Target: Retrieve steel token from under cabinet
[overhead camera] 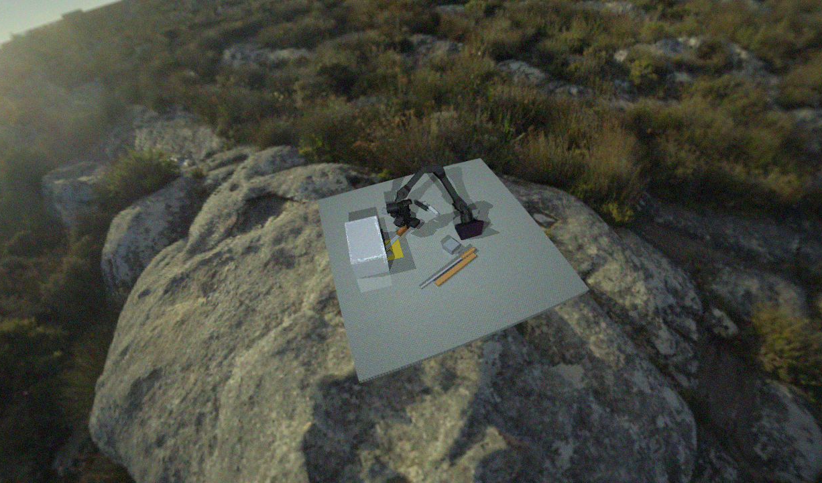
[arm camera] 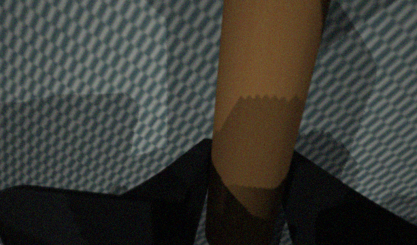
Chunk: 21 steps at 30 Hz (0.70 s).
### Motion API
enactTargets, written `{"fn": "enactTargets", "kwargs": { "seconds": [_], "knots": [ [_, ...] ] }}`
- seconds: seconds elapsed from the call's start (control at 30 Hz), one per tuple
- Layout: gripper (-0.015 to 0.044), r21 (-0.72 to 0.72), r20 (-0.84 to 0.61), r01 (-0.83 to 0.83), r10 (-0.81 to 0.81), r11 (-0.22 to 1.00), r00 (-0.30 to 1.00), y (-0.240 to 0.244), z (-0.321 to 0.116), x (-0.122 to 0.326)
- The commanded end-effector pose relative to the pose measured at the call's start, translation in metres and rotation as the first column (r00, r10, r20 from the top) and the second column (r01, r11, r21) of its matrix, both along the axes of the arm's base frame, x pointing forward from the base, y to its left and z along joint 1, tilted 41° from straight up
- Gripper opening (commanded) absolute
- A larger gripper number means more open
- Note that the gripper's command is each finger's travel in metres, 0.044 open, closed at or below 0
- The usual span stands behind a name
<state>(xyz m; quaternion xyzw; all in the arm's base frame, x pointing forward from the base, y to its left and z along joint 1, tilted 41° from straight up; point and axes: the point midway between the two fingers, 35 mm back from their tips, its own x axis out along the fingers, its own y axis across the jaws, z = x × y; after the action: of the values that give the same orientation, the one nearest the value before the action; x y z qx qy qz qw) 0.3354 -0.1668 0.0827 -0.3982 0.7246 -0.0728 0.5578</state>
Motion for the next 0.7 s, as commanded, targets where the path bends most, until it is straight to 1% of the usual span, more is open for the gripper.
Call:
{"fn": "enactTargets", "kwargs": {
  "seconds": [0.0, 0.67],
  "knots": [
    [0.0, 0.008, -0.005, 0.0, 0.0, 1.0, 1.0, 0.0051, -0.0055, -0.0041],
    [0.0, 0.009, -0.005, 0.0, 0.0, 1.0, 1.0, 0.0129, -0.012, -0.01]
  ]
}}
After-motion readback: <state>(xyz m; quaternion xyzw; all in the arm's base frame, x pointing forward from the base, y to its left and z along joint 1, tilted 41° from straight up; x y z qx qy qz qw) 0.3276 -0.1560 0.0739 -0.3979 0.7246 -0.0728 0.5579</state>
